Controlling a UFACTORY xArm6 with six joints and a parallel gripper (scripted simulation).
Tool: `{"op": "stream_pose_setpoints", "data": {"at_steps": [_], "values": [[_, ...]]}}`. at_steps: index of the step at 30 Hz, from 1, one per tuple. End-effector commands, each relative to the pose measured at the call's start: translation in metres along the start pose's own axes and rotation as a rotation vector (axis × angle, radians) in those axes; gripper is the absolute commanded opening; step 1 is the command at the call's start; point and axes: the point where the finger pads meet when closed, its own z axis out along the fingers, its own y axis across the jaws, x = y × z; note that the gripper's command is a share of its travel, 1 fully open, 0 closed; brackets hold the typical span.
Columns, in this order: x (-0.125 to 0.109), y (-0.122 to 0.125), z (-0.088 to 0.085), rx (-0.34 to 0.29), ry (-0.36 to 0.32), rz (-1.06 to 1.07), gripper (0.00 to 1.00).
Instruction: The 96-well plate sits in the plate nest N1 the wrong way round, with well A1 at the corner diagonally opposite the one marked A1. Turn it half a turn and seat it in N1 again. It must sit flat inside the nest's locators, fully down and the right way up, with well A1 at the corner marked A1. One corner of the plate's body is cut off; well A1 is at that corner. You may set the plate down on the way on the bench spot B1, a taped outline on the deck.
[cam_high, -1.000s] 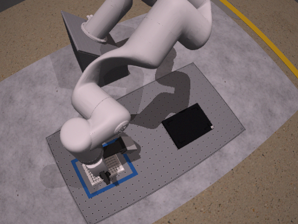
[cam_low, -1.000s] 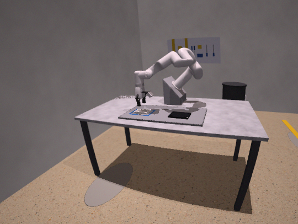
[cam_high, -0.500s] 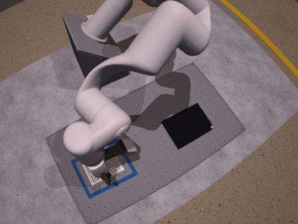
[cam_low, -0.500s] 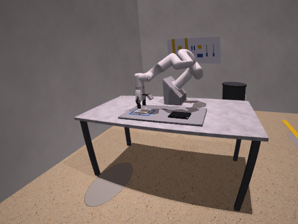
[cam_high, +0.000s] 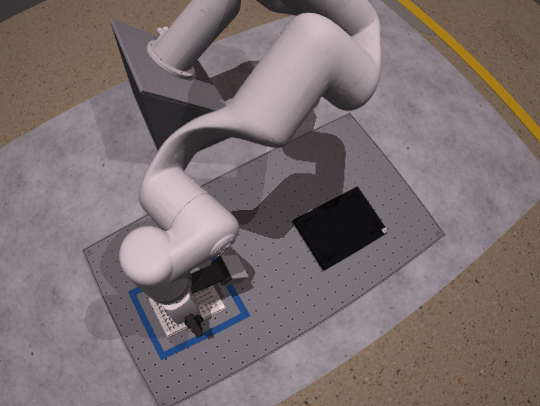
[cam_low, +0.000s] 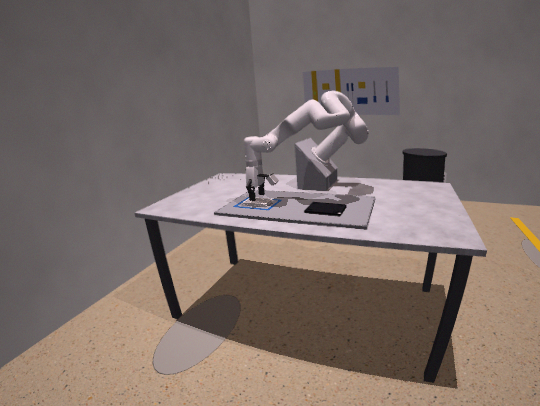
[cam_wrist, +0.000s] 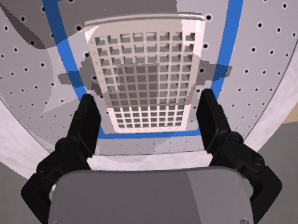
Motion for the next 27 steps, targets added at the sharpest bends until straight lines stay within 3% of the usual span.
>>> {"op": "stream_pose_setpoints", "data": {"at_steps": [1, 27], "values": [[-0.0005, 0.0020, -0.0012, -0.004, -0.002, -0.002, 1.00], [-0.0005, 0.0020, 0.0088, -0.004, -0.002, -0.002, 1.00]]}}
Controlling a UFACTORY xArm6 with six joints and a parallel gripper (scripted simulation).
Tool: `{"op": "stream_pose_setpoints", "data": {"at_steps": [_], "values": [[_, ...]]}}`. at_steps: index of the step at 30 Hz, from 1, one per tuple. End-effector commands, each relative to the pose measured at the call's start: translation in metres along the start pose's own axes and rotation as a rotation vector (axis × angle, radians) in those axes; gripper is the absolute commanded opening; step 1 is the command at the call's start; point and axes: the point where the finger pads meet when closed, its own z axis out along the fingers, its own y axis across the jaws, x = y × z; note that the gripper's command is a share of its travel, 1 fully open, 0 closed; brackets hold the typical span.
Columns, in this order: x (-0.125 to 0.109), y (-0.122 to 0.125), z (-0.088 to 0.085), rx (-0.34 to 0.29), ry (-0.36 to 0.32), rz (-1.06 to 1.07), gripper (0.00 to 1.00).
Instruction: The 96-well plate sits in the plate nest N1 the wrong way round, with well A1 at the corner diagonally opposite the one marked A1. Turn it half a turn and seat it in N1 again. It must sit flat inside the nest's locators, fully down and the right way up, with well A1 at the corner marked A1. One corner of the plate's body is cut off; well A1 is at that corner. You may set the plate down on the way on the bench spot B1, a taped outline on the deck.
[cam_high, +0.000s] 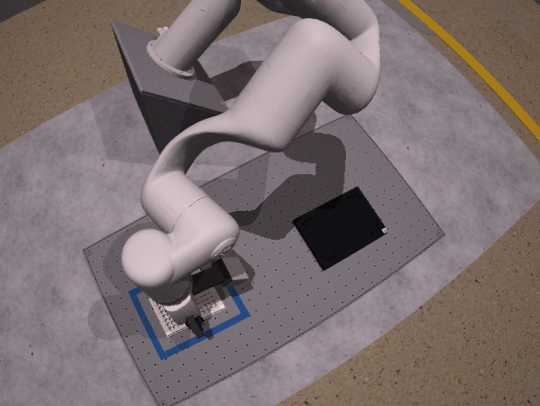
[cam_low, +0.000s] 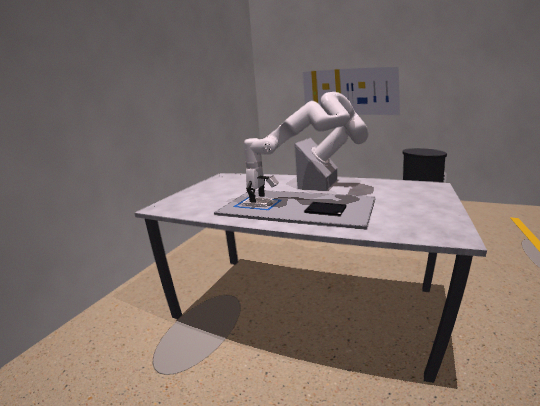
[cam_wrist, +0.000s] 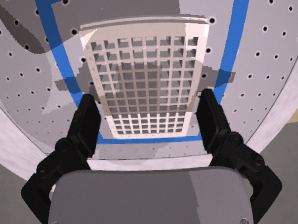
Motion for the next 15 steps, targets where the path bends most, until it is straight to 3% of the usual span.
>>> {"op": "stream_pose_setpoints", "data": {"at_steps": [1, 15], "values": [[-0.0004, 0.0015, 0.0008, -0.003, -0.002, -0.001, 1.00], [-0.0004, 0.0016, 0.0088, -0.003, -0.002, -0.001, 1.00]]}}
